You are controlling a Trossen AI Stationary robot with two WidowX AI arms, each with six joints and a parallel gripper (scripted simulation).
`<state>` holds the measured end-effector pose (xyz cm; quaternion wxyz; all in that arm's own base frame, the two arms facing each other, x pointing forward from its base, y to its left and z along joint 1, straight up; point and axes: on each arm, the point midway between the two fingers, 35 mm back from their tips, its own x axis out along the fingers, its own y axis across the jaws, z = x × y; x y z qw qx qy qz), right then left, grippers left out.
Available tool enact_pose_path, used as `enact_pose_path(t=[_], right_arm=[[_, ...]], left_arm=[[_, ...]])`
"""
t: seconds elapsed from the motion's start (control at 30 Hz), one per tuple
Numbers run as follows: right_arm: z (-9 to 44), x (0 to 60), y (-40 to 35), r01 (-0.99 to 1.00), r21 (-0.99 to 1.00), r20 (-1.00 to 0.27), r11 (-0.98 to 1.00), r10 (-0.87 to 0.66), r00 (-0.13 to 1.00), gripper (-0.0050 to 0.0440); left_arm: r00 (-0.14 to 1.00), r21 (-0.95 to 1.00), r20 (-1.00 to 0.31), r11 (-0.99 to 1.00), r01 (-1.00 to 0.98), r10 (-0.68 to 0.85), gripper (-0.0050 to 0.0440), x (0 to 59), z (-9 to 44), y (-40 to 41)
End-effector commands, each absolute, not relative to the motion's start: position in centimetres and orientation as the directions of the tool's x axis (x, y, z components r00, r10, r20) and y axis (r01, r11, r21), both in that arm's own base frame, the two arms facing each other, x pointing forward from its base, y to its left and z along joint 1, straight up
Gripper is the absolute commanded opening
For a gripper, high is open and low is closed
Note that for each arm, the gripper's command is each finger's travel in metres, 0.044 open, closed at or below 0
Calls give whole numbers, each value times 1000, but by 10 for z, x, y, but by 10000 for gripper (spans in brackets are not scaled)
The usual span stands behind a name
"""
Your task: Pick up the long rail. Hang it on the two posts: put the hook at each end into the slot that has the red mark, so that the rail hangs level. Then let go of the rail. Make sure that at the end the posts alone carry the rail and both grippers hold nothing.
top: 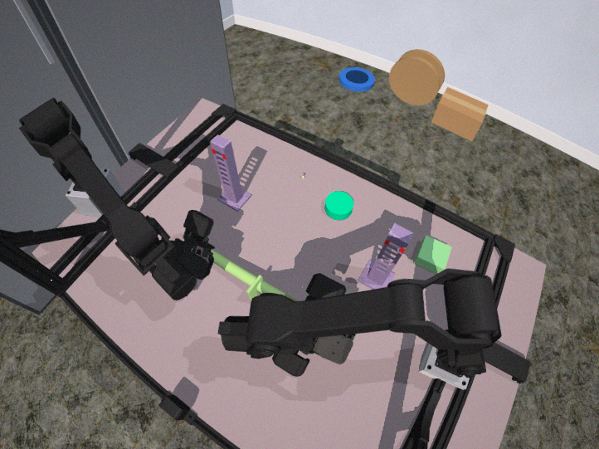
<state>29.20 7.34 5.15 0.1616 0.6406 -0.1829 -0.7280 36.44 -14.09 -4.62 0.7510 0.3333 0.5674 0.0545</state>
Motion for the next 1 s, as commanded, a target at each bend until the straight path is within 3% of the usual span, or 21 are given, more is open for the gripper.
enact_pose_path(t=[0.0, 0.1, 0.2, 0.33, 0.97], right_arm=[[52, 293, 73, -1, 478, -872, -878, -474, -121, 0], [52, 293, 73, -1, 478, -872, -878, -474, -121, 0], [52, 293, 73, -1, 478, -872, -878, -474, -121, 0], [52, 293, 73, -1, 478, -872, -878, -474, -121, 0], [52, 293, 73, -1, 478, -872, -878, -474, -121, 0]], left_arm=[[343, 570, -813, 763, 306, 470, 160, 362, -51, -138], [343, 570, -813, 763, 306, 470, 88, 364, -52, -139], [343, 570, -813, 763, 306, 470, 81, 364, -52, -139], [343, 570, -813, 763, 306, 470, 0, 364, -52, -139], [343, 570, -813, 763, 306, 470, 0, 364, -52, -139]])
